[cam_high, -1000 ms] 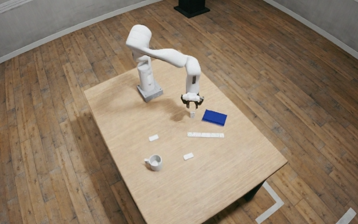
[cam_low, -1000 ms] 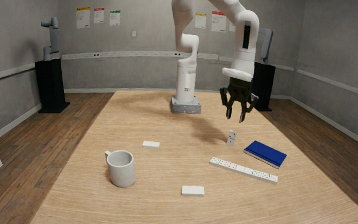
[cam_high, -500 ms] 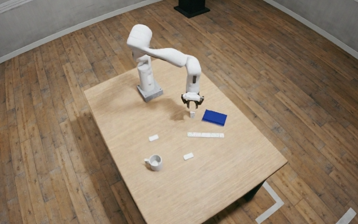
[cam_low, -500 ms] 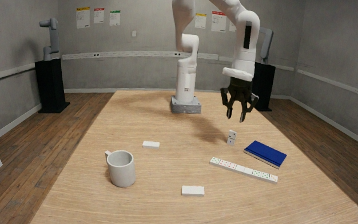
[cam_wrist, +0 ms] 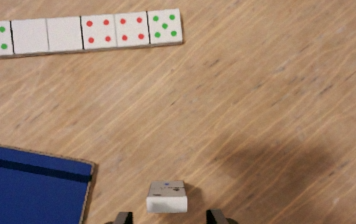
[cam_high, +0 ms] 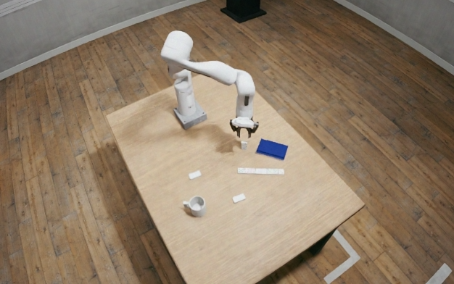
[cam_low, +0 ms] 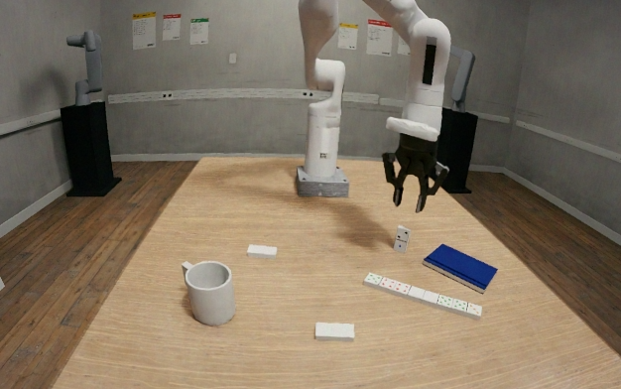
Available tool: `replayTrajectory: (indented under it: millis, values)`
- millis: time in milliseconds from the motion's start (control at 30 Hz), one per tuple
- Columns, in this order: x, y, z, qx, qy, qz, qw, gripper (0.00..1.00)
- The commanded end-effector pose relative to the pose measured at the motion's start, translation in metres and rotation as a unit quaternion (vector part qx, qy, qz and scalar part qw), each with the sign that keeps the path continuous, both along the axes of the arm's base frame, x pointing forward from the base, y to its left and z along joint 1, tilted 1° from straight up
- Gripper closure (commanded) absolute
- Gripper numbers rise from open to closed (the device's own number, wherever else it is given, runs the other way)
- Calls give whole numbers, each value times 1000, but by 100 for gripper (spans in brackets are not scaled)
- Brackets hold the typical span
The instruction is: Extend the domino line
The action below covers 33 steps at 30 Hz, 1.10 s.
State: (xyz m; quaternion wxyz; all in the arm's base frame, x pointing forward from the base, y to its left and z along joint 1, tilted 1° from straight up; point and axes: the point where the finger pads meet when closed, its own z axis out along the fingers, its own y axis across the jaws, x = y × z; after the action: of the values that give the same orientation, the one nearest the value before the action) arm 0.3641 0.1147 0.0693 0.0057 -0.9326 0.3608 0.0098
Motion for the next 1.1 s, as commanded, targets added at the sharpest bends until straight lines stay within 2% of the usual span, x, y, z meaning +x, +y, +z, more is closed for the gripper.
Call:
replayTrajectory:
  millis: [0,500,1067]
  values:
    - [1,2,1,1,-5,0,1000,51]
    - [1,2,-1,1,-4,0,1000,51]
    - [1,2,-13,0,-4,0,1000,51]
